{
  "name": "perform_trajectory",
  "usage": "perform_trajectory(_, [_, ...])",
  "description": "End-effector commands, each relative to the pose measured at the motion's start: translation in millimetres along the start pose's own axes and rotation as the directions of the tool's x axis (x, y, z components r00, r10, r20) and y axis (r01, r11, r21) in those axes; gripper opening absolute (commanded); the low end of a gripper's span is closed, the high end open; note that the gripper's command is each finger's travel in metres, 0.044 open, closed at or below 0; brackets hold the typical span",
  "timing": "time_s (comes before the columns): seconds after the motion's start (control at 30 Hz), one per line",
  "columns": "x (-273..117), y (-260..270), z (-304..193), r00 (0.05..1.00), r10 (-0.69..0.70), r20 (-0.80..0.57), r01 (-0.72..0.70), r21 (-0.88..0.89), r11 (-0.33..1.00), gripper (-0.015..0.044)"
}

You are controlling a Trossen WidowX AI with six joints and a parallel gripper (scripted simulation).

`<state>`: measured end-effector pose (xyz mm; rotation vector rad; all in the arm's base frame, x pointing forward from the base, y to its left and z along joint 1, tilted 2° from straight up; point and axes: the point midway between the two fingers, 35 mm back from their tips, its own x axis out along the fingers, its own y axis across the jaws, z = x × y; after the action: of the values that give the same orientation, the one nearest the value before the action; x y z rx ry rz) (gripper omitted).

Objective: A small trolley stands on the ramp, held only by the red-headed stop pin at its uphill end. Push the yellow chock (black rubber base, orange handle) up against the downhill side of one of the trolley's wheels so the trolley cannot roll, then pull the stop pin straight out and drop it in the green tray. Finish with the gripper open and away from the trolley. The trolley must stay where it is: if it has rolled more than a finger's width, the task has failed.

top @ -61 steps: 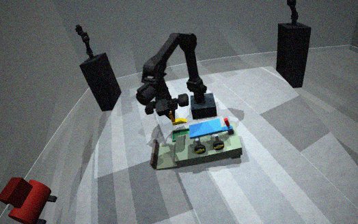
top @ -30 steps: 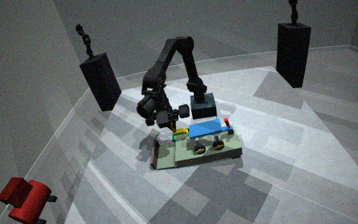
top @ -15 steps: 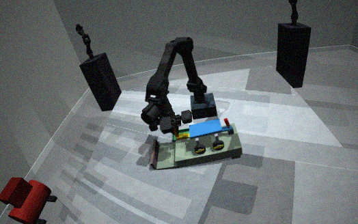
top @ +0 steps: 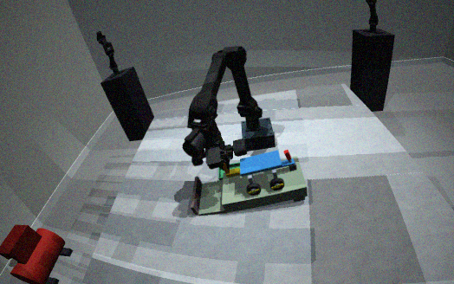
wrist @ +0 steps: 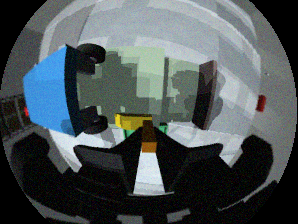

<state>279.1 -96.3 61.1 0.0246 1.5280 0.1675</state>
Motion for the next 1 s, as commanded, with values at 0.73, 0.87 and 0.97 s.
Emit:
perform_trajectory(0.73, [-2,15,3,1.000,-0.001,0.000,0.001,0.001,1.000,0.0000])
perform_trajectory(0.87, [-2,15,3,1.000,-0.001,0.000,0.001,0.001,1.000,0.0026])
perform_trajectory(0.97, [-2,15,3,1.000,-0.001,0.000,0.001,0.001,1.000,0.0105])
